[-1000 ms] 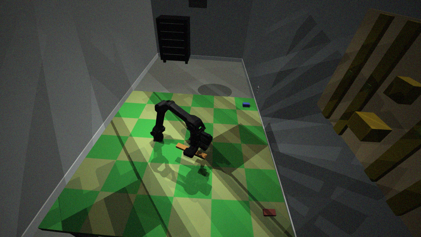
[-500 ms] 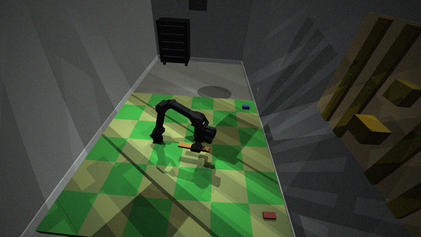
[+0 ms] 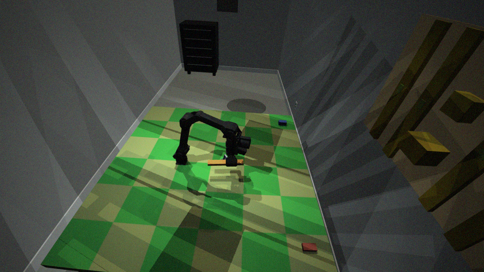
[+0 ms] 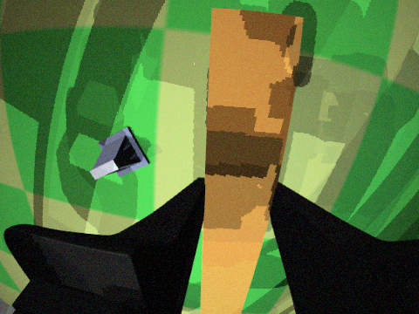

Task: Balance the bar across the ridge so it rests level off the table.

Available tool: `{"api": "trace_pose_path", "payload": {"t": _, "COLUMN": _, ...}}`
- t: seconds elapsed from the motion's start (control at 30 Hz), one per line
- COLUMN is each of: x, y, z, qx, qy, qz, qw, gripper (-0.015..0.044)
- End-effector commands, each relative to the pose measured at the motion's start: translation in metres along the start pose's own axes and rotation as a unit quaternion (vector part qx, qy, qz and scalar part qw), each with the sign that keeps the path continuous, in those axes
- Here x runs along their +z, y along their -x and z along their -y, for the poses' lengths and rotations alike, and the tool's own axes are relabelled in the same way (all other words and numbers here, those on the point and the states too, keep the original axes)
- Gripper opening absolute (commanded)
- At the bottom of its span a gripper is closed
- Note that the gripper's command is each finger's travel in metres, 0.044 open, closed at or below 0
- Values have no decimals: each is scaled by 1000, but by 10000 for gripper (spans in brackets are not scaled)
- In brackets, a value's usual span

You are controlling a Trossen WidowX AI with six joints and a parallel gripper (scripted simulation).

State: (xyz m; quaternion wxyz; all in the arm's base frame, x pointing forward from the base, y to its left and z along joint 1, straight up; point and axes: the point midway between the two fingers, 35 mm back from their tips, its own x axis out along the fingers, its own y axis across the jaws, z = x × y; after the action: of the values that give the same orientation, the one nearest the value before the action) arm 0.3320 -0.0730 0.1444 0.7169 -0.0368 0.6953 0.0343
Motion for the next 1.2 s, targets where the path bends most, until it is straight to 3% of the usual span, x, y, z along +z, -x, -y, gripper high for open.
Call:
{"api": "trace_pose_path", "payload": {"t": 0.0, "x": 2, "y": 1, "z": -15, "qx": -2, "qy": 35, "qz": 1, "qw": 999, "gripper": 0}}
{"api": "trace_pose_path", "payload": {"t": 0.9, "x": 1, "y": 1, "z": -119, "qx": 3, "qy": 228, "qz": 2, "qw": 974, "gripper": 0}}
{"api": "trace_pose_path", "payload": {"t": 1.17, "x": 0, "y": -4, "z": -124, "qx": 3, "qy": 232, "qz": 2, "qw": 973, "gripper": 0}}
